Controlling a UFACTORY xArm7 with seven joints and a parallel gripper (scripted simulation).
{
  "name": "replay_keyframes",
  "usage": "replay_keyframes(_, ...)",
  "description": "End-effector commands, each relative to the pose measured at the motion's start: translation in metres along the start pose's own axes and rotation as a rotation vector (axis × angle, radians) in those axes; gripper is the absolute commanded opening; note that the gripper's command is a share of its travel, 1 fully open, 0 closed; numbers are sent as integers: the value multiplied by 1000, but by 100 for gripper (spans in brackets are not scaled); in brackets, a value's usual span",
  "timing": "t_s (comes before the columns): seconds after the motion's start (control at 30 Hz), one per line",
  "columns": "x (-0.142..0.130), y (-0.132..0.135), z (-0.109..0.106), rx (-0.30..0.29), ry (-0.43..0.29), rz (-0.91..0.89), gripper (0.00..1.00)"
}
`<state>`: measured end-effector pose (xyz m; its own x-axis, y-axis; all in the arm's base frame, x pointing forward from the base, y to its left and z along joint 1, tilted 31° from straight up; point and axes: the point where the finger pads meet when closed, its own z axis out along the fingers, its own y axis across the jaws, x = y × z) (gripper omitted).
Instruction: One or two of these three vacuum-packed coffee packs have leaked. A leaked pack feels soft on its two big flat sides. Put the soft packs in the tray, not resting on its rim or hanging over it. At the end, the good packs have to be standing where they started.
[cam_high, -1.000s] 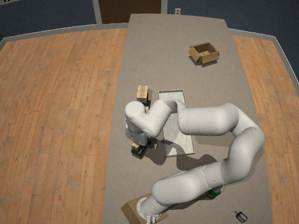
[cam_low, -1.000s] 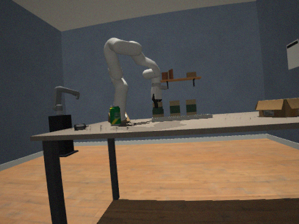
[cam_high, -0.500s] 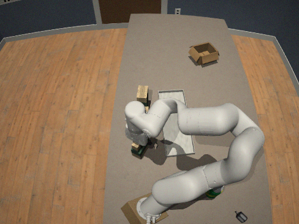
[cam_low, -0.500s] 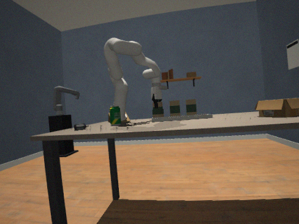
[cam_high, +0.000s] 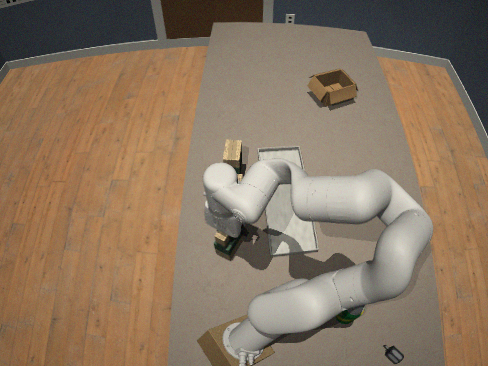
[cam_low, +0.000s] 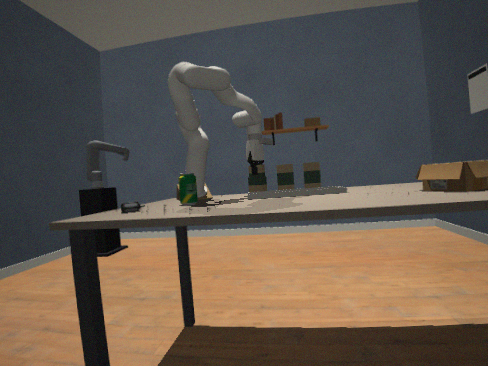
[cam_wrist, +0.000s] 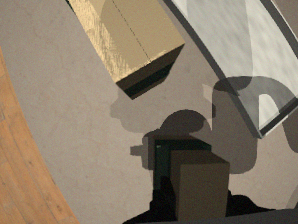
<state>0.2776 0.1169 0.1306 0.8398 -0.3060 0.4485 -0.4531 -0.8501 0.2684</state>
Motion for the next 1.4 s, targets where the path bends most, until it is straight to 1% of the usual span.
replay_keyframes(0.0, 1, -2, -12, 8, 4, 0, 27)
replay_keyframes(0.2, 1, -2, -33, 8, 4, 0, 27)
replay_keyframes(0.33, 1, -2, -43, 8, 4, 0, 27)
replay_keyframes(0.53, 1, -2, -47, 8, 4, 0, 27)
replay_keyframes(1.1, 2, -1, -47, 8, 4, 0, 27)
replay_keyframes(1.37, 11, 11, -47, 8, 4, 0, 27)
